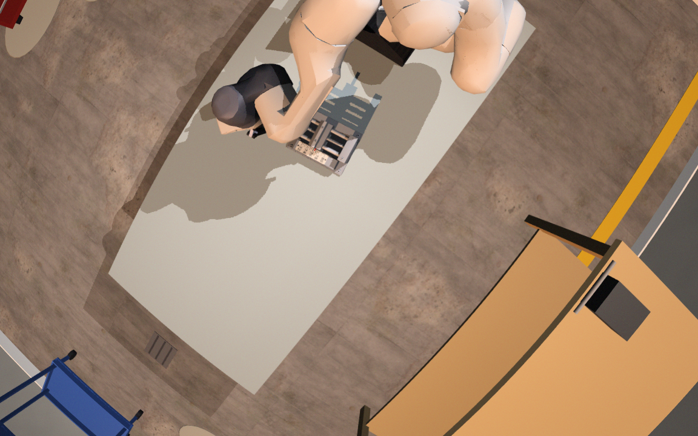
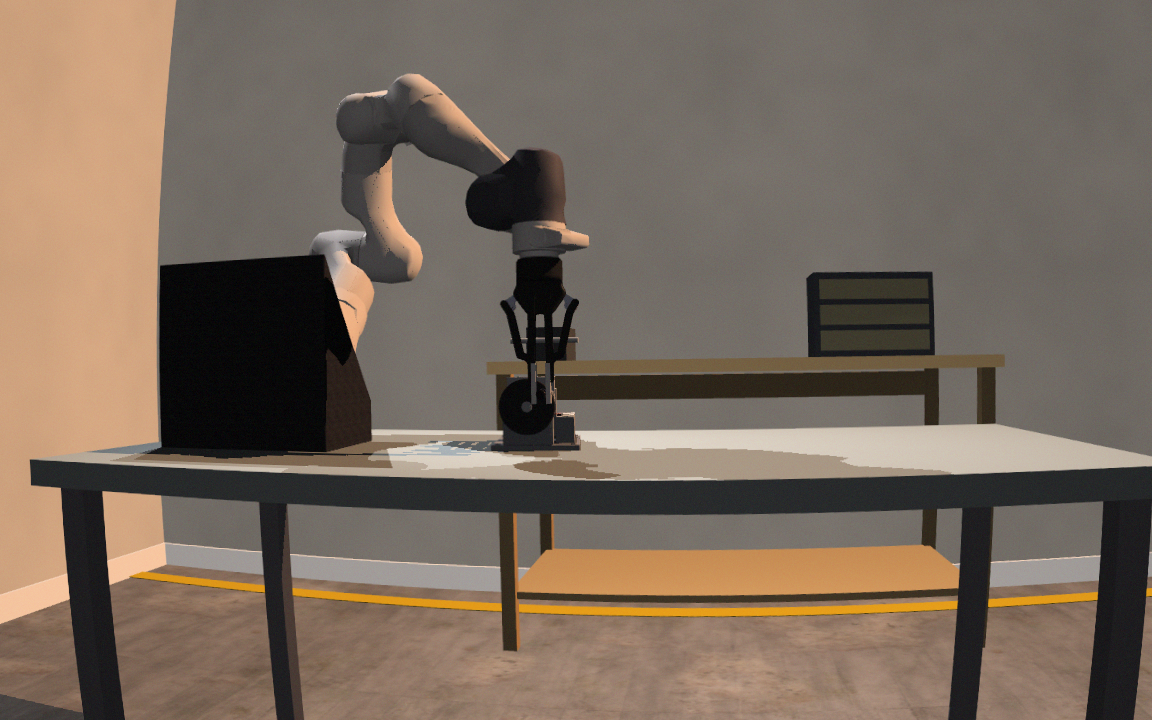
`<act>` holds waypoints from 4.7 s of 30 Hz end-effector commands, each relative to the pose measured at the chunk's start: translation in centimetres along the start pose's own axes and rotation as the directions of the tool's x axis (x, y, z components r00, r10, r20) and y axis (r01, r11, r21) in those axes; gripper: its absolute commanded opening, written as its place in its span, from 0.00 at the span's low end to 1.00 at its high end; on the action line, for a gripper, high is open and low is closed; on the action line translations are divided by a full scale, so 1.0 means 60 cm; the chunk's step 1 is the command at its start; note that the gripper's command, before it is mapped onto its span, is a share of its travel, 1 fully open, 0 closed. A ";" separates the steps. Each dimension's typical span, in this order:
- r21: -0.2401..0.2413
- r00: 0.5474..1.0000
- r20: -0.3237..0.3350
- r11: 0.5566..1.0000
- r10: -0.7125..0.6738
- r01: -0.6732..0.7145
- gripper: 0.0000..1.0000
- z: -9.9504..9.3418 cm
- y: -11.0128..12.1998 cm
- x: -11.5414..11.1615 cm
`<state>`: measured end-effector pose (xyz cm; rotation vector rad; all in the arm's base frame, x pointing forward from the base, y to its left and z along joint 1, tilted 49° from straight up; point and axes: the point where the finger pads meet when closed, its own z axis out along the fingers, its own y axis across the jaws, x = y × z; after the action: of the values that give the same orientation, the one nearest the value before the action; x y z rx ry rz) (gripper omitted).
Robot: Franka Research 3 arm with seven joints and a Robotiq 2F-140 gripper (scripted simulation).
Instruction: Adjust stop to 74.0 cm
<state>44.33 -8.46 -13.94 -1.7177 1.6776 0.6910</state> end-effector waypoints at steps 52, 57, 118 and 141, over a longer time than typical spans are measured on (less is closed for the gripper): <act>-0.004 1.000 0.002 1.000 -0.002 0.002 0.04 -0.012 0.018 0.000; -0.004 1.000 0.002 1.000 -0.002 0.002 0.04 -0.013 0.021 0.000; -0.004 1.000 0.002 1.000 -0.002 0.002 0.04 0.054 0.097 0.000; -0.004 1.000 0.002 1.000 -0.002 0.002 0.04 0.094 0.051 0.000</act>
<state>41.14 -4.38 -17.81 -1.7291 1.6657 0.6950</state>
